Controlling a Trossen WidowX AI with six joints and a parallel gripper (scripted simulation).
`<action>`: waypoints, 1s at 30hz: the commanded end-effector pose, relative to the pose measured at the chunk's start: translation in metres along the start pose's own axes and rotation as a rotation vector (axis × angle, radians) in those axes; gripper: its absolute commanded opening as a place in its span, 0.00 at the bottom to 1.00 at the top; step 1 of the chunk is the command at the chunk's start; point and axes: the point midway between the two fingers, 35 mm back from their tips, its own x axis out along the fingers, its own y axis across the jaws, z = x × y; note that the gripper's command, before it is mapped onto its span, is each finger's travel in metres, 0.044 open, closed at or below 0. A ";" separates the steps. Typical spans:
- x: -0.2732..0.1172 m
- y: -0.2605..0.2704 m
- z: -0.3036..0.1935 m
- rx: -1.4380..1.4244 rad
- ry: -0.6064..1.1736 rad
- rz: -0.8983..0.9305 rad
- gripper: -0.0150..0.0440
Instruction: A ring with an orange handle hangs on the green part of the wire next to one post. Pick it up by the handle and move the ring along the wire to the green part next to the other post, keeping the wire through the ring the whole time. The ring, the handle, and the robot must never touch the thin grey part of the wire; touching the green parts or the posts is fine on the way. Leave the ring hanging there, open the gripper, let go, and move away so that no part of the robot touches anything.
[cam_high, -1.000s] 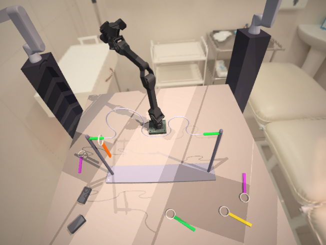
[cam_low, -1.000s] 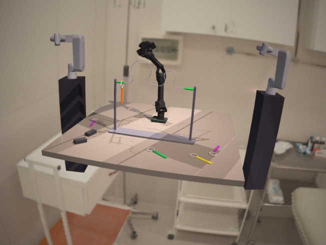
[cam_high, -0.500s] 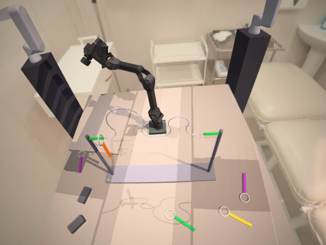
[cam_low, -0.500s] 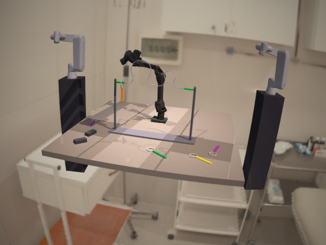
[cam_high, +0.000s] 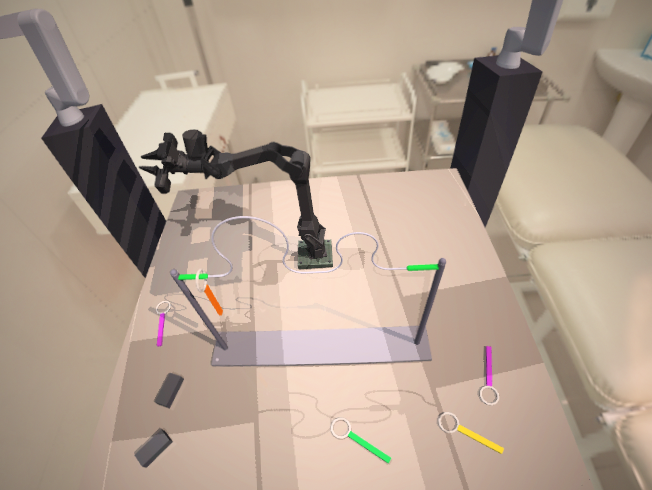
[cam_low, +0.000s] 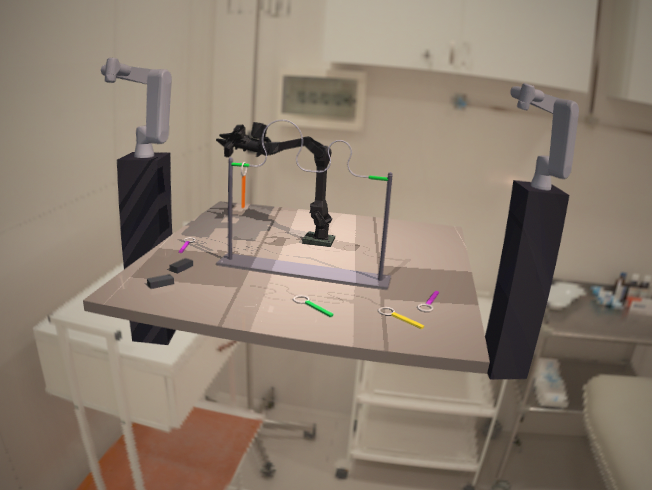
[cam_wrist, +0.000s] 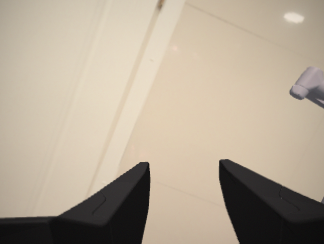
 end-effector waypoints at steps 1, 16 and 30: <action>-0.009 0.054 0.000 0.074 -0.056 0.169 0.53; -0.125 0.257 -0.015 0.309 -0.204 0.921 0.53; -0.292 0.342 -0.032 0.481 -0.229 1.555 0.53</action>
